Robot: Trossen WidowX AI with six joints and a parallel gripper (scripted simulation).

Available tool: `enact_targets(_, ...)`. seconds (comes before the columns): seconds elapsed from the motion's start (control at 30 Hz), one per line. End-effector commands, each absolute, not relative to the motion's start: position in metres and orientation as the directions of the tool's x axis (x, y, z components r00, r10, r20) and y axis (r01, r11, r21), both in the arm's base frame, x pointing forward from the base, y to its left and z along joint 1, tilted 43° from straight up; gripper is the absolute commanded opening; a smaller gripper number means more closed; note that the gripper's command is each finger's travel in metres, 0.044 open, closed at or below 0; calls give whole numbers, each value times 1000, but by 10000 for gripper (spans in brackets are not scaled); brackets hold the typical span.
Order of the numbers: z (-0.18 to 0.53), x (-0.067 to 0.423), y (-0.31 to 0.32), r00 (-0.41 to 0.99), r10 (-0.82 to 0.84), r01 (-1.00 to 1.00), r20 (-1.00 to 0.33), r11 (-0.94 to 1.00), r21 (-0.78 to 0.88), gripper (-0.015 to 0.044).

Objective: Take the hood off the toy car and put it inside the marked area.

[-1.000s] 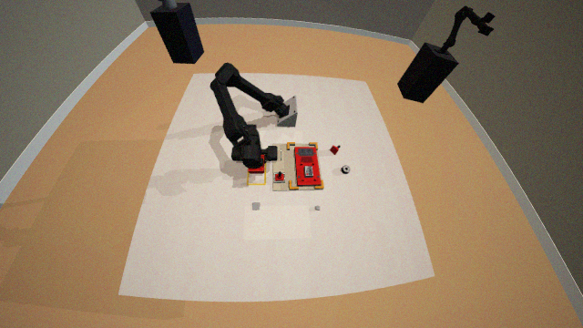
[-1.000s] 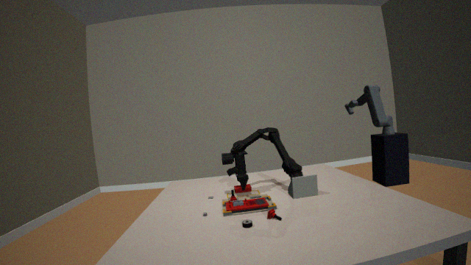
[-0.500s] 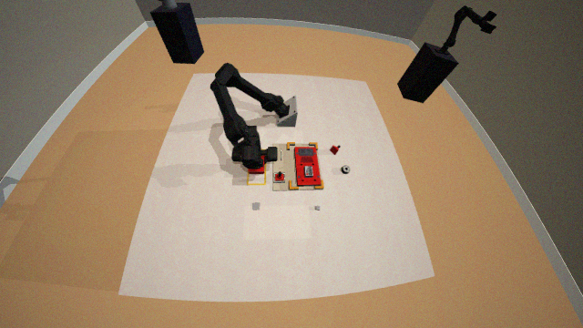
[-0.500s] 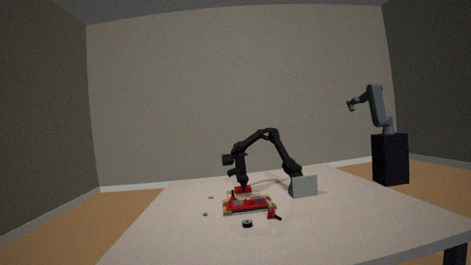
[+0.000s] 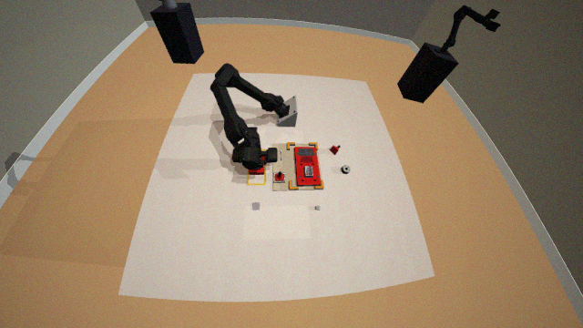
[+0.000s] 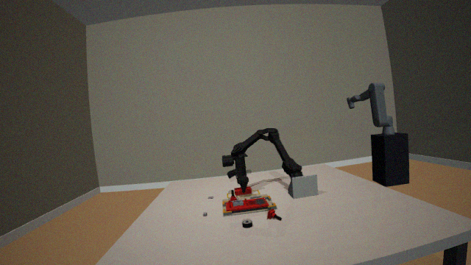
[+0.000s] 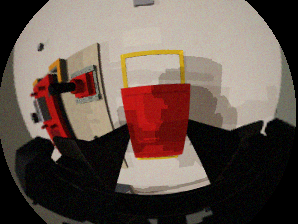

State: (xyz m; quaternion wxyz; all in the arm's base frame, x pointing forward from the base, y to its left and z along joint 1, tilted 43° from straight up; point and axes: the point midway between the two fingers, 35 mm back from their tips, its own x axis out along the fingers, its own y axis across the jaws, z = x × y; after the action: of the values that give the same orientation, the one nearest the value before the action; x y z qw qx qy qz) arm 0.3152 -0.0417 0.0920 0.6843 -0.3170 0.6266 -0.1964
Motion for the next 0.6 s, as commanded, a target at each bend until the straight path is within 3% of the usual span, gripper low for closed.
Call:
enact_targets(0.0,91,316,-43,139,-668,-132,-731,719,-682,0)
enact_targets(0.3,88,316,-46,139,-668,-132,-731,719,-682,0)
enact_targets(0.57,88,316,-45,138,-666,-128,-733,722,-680,210)
